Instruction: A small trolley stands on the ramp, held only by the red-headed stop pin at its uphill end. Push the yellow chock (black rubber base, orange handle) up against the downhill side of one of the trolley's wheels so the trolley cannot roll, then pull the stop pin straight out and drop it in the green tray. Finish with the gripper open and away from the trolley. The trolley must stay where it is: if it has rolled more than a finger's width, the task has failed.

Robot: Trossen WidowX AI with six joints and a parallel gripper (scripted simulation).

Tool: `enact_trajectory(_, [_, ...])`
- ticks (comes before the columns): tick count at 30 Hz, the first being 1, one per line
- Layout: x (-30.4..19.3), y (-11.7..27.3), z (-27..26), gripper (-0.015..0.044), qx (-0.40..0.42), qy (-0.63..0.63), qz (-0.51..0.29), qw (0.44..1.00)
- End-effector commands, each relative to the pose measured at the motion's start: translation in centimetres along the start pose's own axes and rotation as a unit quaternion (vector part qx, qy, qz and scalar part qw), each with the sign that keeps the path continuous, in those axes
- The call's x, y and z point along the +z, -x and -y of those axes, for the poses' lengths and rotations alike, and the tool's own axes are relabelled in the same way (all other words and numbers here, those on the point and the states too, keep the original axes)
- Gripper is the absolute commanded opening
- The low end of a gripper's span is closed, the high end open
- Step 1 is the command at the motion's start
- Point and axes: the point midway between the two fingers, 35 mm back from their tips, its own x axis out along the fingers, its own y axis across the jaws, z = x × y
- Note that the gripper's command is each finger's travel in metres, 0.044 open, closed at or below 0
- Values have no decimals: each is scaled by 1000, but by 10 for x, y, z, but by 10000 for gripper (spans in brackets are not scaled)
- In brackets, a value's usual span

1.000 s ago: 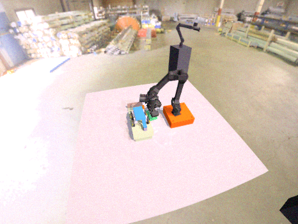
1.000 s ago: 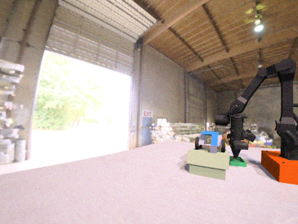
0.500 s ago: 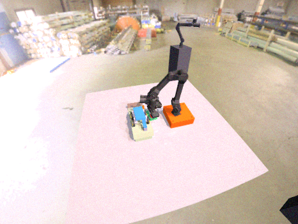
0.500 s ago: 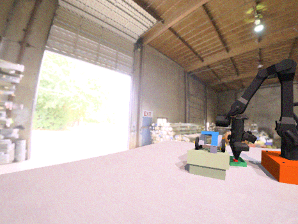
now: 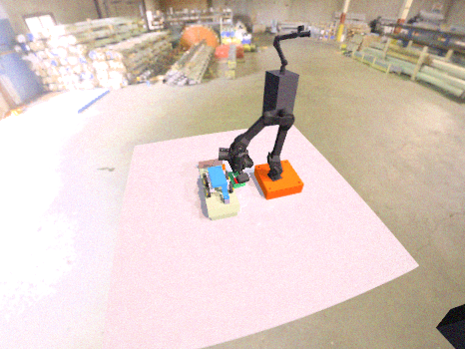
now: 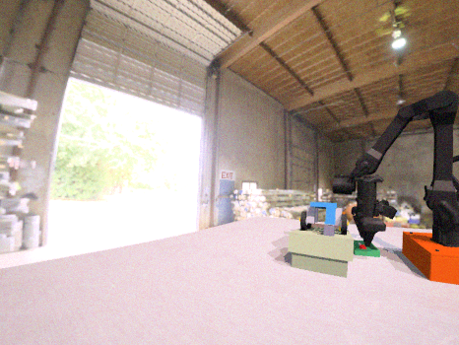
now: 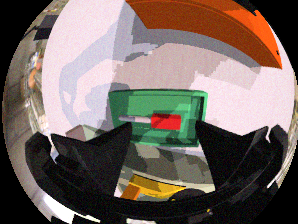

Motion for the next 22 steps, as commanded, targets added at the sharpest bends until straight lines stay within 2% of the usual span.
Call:
enact_trajectory(1, [-2,14,-3,340,5,-3,-7,1000])
enact_trajectory(2, [-1,18,-3,340,5,-3,-7,1000])
enact_trajectory(6, [0,28,-5,440,5,-3,-7,1000])
enact_trajectory(22, [0,80,-14,440,5,-3,-7,1000])
